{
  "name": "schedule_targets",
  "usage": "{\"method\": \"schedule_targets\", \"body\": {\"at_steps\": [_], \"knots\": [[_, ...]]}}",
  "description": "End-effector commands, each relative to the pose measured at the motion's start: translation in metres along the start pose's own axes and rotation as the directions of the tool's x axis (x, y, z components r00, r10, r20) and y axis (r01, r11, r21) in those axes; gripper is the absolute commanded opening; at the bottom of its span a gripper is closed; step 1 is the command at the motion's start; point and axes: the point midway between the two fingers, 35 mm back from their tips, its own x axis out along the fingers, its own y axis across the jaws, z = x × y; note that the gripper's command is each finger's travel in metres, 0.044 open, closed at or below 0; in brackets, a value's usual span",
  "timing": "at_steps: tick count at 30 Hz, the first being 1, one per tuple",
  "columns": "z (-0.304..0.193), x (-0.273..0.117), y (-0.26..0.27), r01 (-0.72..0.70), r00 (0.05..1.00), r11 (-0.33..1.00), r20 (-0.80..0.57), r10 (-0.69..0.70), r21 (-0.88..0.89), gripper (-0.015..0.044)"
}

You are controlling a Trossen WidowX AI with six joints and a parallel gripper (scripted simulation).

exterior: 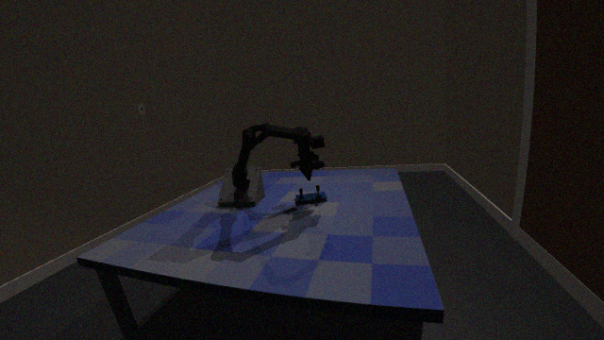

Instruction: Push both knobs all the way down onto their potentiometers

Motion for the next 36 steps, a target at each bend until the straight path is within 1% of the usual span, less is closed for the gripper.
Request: {"method": "schedule_targets", "body": {"at_steps": [1, 9, 17, 27, 36], "knots": [[0.002, -0.002, -0.004, 0.0, 1.0, 0.993, -0.001, -0.001, -0.115, 0.0], [0.005, -0.005, -0.009, -0.007, 1.0, 0.924, -0.009, 0.003, -0.382, 0.0], [0.009, -0.007, -0.014, -0.016, 1.0, 0.785, -0.017, 0.007, -0.62, 0.0], [0.012, -0.01, -0.02, -0.029, 1.0, 0.528, -0.027, 0.012, -0.849, 0.0], [0.016, -0.012, -0.025, -0.039, 0.999, 0.242, -0.036, 0.017, -0.97, 0.0]]}}
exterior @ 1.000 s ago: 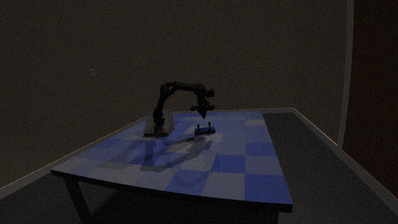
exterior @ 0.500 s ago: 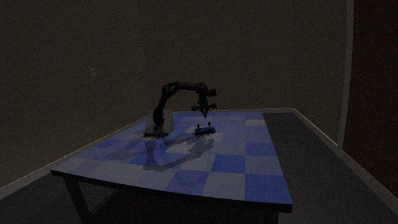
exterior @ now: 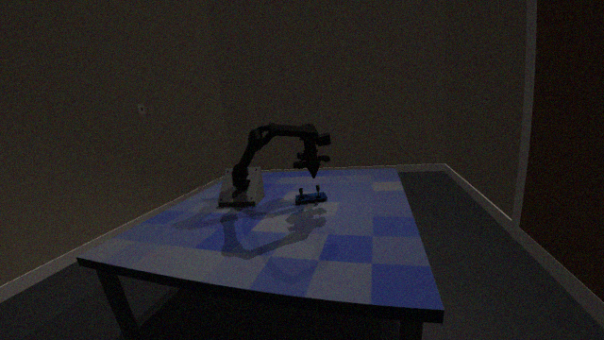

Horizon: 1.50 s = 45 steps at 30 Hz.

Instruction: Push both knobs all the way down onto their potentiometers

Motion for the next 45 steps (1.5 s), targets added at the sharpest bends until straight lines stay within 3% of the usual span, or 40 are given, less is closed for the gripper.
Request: {"method": "schedule_targets", "body": {"at_steps": [1, 11, 22, 45], "knots": [[-0.003, -0.002, -0.002, -0.002, 1.0, 0.993, -0.005, 0.002, -0.115, 0.0], [-0.007, -0.005, -0.007, -0.013, 1.0, 0.895, -0.004, 0.013, -0.445, 0.0], [-0.011, -0.007, -0.012, -0.019, 1.0, 0.67, -0.003, 0.025, -0.742, 0.0], [-0.012, 0.026, -0.011, -0.02, 1.0, 0.653, -0.004, 0.026, -0.757, 0.0]]}}
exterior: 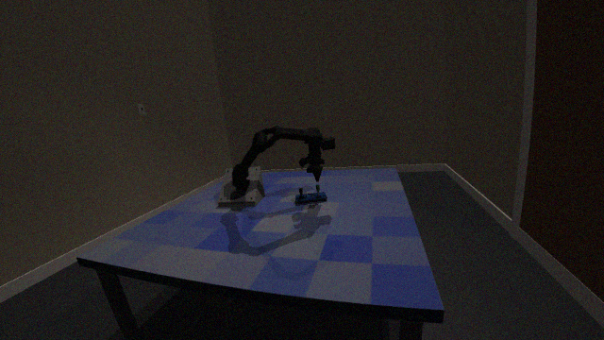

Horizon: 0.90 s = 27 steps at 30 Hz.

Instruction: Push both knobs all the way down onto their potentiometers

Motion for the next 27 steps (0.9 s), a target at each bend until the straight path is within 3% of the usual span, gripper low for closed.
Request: {"method": "schedule_targets", "body": {"at_steps": [1, 27], "knots": [[0.0012, 0.0076, 0.0015, -0.006, 1.0, 1.0, 0.004, 0.006, -0.007, 0.0], [0.0013, 0.0159, 0.0017, -0.007, 1.0, 1.0, 0.004, 0.007, -0.007, 0.0]]}}
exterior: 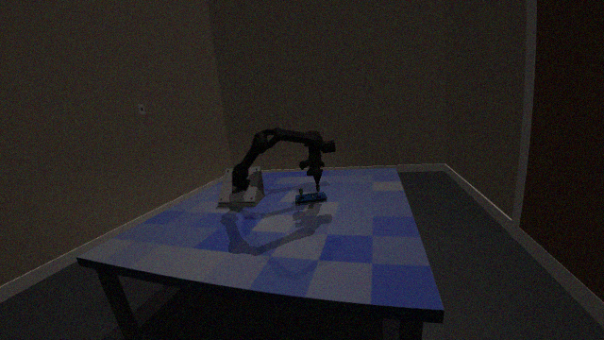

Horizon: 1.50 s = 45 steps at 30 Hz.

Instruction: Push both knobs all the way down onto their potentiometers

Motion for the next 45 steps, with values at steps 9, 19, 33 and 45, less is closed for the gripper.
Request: {"method": "schedule_targets", "body": {"at_steps": [9, 19, 33, 45], "knots": [[0.0002, 0.0037, 0.0006, -0.005, 1.0, 1.0, -0.001, 0.005, -0.007, 0.0], [0.0002, 0.0029, 0.0006, -0.005, 1.0, 1.0, -0.001, 0.005, -0.007, 0.0], [0.0002, 0.0077, 0.0007, -0.005, 1.0, 1.0, -0.001, 0.005, -0.007, 0.0], [0.0002, 0.0106, 0.0007, -0.005, 1.0, 1.0, -0.001, 0.005, -0.007, 0.0]]}}
